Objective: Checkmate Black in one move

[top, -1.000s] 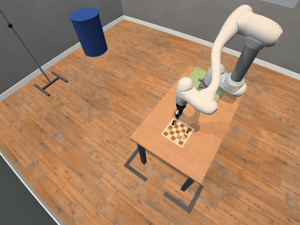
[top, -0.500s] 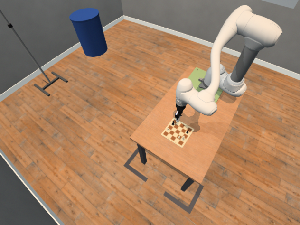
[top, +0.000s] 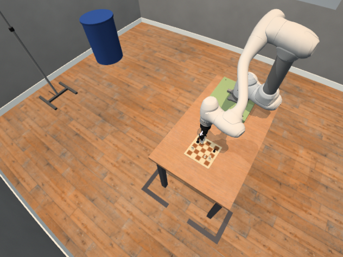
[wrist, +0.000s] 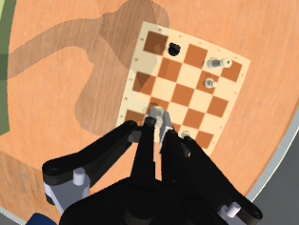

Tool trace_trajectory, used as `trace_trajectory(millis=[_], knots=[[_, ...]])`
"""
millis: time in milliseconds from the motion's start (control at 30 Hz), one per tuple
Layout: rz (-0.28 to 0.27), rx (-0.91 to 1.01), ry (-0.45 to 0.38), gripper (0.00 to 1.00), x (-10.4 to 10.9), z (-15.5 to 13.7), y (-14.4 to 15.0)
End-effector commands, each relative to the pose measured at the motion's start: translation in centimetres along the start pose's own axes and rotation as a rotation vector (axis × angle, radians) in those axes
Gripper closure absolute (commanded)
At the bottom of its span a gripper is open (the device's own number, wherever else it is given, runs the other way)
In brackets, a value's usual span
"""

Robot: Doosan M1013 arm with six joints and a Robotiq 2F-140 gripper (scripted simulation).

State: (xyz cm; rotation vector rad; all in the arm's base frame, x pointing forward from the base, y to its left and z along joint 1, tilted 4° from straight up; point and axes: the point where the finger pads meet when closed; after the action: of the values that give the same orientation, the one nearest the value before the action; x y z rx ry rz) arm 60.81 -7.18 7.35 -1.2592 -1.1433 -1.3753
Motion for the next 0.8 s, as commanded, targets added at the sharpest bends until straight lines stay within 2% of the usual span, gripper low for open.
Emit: trace_trajectory(millis=[0, 267, 767], knots=[[0.000, 0.000, 0.000, 1.00, -1.1, 0.0, 0.0], [0.000, 0.000, 0.000, 1.00, -2.8, 0.0, 0.0], [0.000, 0.000, 0.000, 1.00, -2.9, 0.0, 0.0]])
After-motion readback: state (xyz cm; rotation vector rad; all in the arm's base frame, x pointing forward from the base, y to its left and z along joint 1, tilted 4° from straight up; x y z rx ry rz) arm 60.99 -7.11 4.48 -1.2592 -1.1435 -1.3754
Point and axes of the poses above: the point where the finger pads meet when closed, its own x axis back along the fingers, its own y axis across the jaws, z = x × y, and after that the axes turned 6 degrees about -x, right-handed
